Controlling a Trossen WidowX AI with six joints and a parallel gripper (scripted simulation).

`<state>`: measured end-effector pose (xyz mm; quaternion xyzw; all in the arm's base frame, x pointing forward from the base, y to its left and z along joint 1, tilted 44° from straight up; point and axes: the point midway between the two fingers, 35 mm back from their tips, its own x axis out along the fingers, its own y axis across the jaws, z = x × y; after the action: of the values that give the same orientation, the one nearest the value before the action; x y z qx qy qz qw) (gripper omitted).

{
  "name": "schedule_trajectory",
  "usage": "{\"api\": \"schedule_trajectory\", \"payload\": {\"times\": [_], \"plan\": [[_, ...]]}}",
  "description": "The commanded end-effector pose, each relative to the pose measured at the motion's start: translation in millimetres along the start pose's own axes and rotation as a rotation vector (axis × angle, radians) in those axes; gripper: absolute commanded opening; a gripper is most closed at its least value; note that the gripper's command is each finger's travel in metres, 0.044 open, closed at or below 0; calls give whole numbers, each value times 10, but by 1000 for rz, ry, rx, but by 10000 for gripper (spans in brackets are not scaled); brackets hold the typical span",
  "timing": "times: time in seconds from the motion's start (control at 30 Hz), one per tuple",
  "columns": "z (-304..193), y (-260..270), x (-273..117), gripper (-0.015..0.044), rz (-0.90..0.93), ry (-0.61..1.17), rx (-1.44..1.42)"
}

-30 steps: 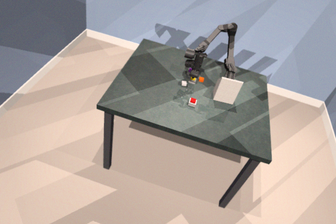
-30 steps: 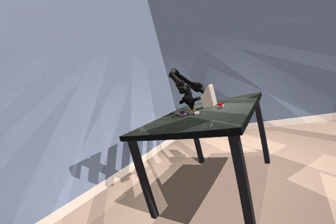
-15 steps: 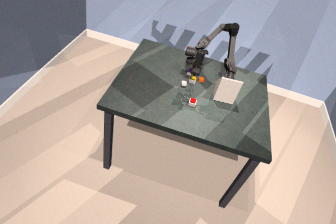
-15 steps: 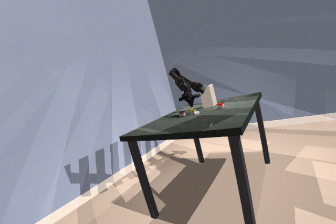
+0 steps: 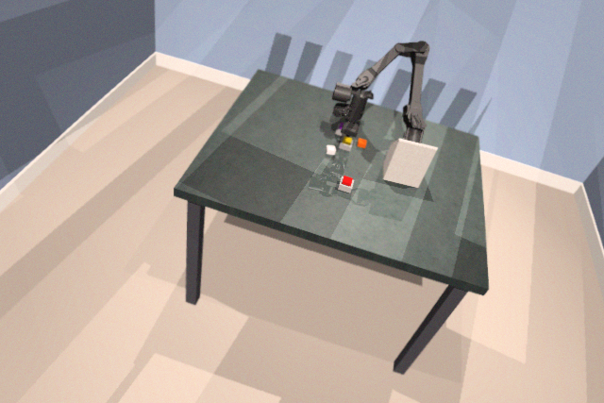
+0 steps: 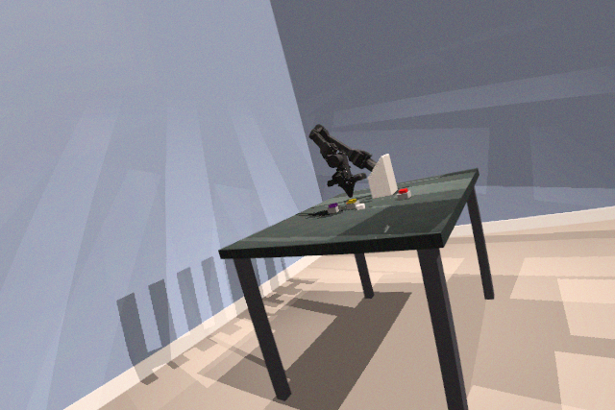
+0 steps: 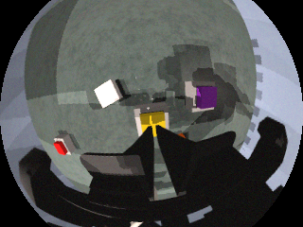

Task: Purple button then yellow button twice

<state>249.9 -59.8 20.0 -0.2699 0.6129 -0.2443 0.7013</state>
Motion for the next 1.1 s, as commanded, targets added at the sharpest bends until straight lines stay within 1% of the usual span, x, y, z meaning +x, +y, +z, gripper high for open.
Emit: {"api": "schedule_trajectory", "payload": {"times": [0.0, 0.27, 1.0, 1.07], "plan": [[-32, -1, 92, 20, -6, 9, -8], [-38, -6, 195, 20, -8, 9, -8], [-38, -6, 195, 20, -8, 9, -8], [-24, 2, 119, 20, -3, 7, -5]]}}
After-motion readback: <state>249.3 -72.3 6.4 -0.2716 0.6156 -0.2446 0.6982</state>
